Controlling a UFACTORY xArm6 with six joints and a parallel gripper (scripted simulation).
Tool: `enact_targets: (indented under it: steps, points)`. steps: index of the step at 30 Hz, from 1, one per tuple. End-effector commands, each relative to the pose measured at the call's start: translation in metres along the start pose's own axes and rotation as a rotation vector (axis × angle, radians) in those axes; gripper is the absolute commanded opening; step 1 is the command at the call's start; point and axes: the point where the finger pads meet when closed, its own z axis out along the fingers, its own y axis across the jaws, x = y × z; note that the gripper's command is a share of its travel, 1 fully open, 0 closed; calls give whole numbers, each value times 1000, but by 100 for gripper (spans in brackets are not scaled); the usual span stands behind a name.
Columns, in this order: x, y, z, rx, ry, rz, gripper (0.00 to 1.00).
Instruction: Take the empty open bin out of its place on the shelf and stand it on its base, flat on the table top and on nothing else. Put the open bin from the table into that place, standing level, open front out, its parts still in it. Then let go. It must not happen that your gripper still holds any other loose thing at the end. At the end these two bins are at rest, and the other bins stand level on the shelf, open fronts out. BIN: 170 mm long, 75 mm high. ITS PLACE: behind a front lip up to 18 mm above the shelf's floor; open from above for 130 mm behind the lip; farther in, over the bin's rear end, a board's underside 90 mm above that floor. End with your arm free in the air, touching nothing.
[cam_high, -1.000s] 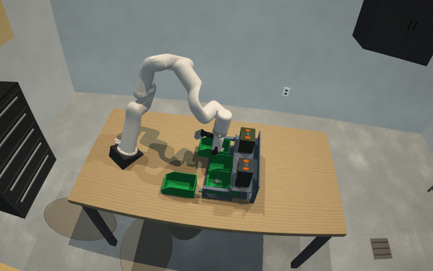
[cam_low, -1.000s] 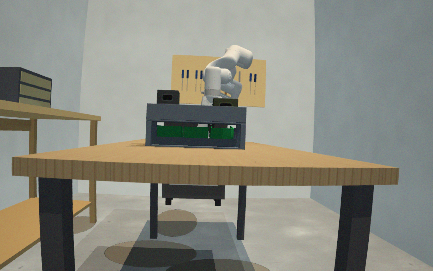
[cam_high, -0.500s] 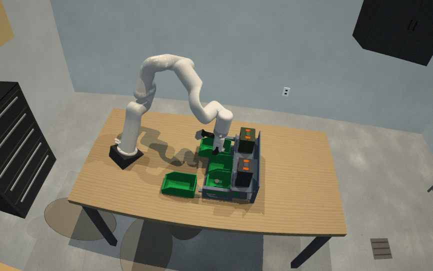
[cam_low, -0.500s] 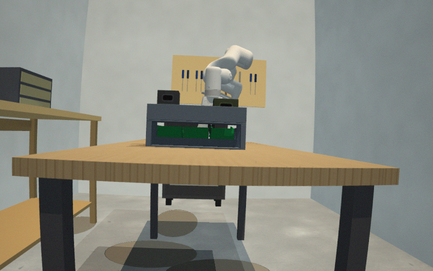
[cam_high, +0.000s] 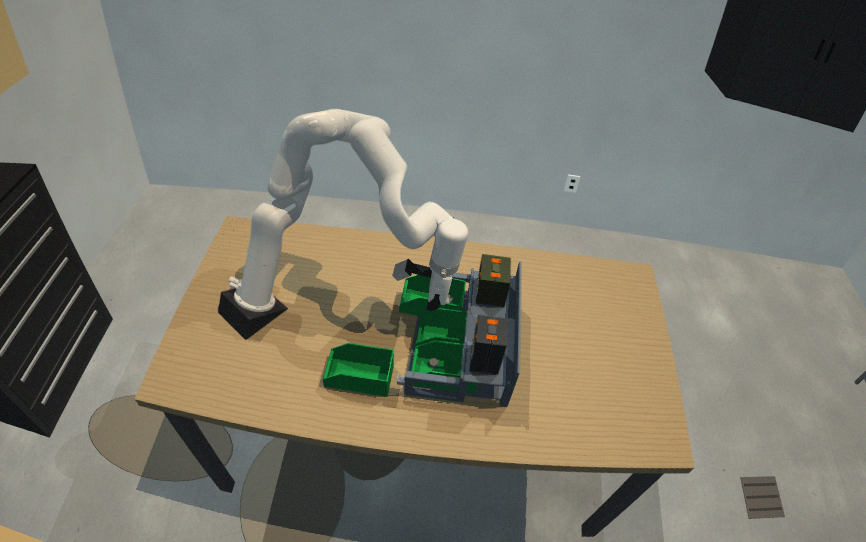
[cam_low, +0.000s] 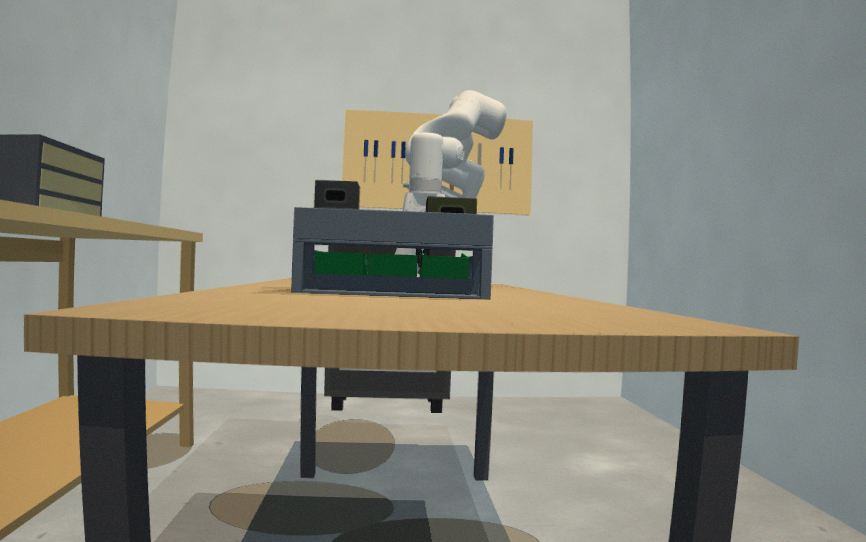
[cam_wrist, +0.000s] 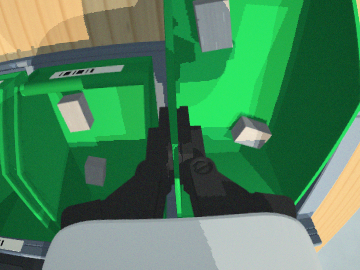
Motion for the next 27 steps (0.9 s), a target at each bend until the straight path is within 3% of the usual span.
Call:
enact_targets:
  steps: [1,27]
  points:
    - [-3,0,-2,1,-6,-1,0]
    - [-7,0,-2,1,-10,-1,0]
